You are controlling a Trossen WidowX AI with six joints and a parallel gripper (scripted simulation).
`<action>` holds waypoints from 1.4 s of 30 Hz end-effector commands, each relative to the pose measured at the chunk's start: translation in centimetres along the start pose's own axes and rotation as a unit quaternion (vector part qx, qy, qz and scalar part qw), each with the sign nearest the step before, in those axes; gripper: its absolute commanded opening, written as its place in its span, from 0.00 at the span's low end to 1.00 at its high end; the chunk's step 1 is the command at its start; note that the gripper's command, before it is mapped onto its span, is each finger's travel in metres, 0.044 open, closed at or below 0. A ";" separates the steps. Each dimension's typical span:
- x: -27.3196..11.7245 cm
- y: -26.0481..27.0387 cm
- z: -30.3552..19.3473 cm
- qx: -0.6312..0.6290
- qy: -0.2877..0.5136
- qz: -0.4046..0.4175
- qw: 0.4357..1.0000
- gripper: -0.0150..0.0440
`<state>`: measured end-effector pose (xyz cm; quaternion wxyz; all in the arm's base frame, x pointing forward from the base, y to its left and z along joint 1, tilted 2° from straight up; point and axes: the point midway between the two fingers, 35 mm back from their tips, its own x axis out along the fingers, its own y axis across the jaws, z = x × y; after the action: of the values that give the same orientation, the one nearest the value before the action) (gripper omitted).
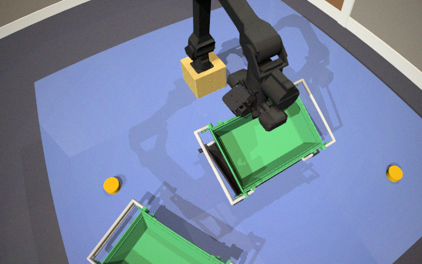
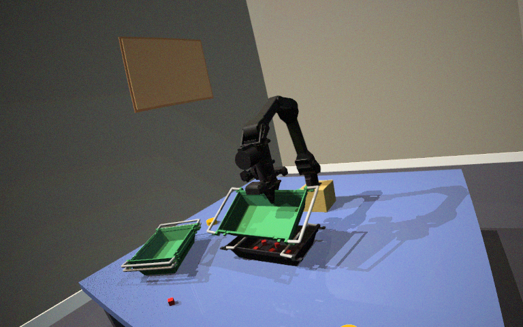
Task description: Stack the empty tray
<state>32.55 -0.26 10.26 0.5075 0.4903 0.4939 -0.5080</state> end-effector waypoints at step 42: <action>3.8 -1.5 0.0 -0.003 0.000 0.011 1.000 0.25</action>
<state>31.58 -0.37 6.91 0.5169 0.4990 0.4850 -0.4985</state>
